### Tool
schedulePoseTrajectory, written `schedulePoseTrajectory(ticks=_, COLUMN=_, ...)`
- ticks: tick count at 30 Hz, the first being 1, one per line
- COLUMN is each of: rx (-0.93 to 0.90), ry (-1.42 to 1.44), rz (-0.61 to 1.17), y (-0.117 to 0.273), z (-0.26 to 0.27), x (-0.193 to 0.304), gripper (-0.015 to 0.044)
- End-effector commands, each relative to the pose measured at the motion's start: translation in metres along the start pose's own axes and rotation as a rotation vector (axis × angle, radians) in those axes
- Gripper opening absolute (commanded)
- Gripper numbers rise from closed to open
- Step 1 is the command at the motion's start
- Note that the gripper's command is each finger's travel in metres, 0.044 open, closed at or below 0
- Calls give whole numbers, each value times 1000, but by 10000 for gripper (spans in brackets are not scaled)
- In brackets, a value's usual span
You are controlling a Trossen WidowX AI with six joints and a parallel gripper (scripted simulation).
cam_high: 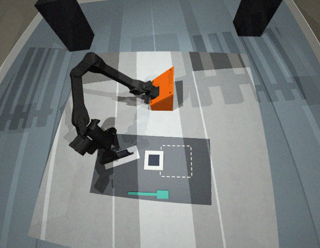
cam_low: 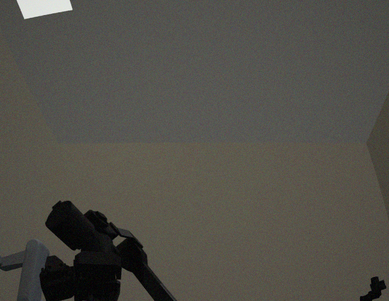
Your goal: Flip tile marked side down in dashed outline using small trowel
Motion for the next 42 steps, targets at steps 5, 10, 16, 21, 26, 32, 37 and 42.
schedulePoseTrajectory(ticks=5, rx=-214, ry=55, rz=40, y=-6, z=-23, x=-3, gripper=300)
schedulePoseTrajectory(ticks=10, rx=-356, ry=112, rz=19, y=-4, z=-35, x=-6, gripper=300)
schedulePoseTrajectory(ticks=16, rx=-453, ry=160, rz=-12, y=-2, z=-44, x=-6, gripper=300)
schedulePoseTrajectory(ticks=21, rx=-453, ry=160, rz=-12, y=-4, z=-43, x=-7, gripper=300)
schedulePoseTrajectory(ticks=26, rx=-453, ry=160, rz=-12, y=-11, z=-39, x=-7, gripper=300)
schedulePoseTrajectory(ticks=32, rx=-453, ry=160, rz=-12, y=-20, z=-34, x=-7, gripper=300)
schedulePoseTrajectory(ticks=37, rx=-453, ry=160, rz=-12, y=-27, z=-31, x=-7, gripper=300)
schedulePoseTrajectory(ticks=42, rx=-453, ry=160, rz=-12, y=-35, z=-27, x=-7, gripper=300)
Point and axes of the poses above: the point midway between the two fingers, 35 mm back from their tips, its own y axis back along the fingers, its own z axis across the jaws, x = y × z, the point moved 3 cm from there along y, back along the fingers, and after that the axes turned 15 degrees about -y, right-handed, at the moved point
